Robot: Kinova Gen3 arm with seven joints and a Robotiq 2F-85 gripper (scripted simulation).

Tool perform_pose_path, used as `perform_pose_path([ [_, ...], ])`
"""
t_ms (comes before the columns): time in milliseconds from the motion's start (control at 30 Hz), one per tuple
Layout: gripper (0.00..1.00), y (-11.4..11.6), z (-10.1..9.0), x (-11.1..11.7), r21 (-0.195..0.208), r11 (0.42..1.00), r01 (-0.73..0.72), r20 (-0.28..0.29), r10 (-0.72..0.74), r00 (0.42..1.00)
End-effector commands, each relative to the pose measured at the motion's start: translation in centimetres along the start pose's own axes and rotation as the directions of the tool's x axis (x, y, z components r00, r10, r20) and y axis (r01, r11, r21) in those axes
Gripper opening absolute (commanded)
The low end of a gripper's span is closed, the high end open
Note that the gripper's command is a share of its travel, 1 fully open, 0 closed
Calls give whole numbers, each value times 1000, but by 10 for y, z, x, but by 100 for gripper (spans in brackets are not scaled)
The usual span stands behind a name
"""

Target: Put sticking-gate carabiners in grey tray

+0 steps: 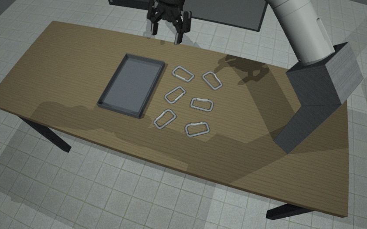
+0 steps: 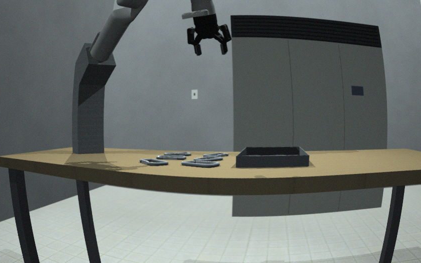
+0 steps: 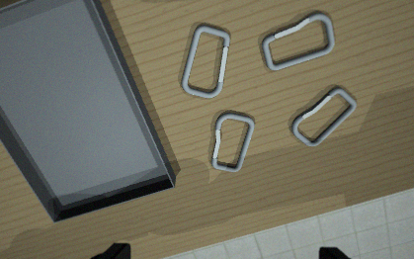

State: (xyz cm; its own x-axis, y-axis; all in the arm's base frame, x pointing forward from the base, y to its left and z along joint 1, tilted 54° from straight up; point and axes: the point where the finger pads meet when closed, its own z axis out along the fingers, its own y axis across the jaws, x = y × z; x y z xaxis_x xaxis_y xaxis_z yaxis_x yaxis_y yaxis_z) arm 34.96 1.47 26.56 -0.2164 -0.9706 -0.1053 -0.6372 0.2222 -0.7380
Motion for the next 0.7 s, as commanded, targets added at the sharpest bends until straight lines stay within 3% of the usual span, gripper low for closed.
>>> perform_pose_path([
  [0, 100, 5, 8, 16, 37, 999, -19, -21, 20, 1000],
  [233, 100, 5, 8, 16, 37, 999, -19, -21, 20, 1000],
  [267, 100, 7, 6, 4, 64, 962, -266, -33, 268, 963],
  [400, 100, 7, 6, 4, 82, 942, -324, -35, 328, 944],
  [667, 100, 7, 6, 4, 82, 942, -324, -35, 328, 944],
])
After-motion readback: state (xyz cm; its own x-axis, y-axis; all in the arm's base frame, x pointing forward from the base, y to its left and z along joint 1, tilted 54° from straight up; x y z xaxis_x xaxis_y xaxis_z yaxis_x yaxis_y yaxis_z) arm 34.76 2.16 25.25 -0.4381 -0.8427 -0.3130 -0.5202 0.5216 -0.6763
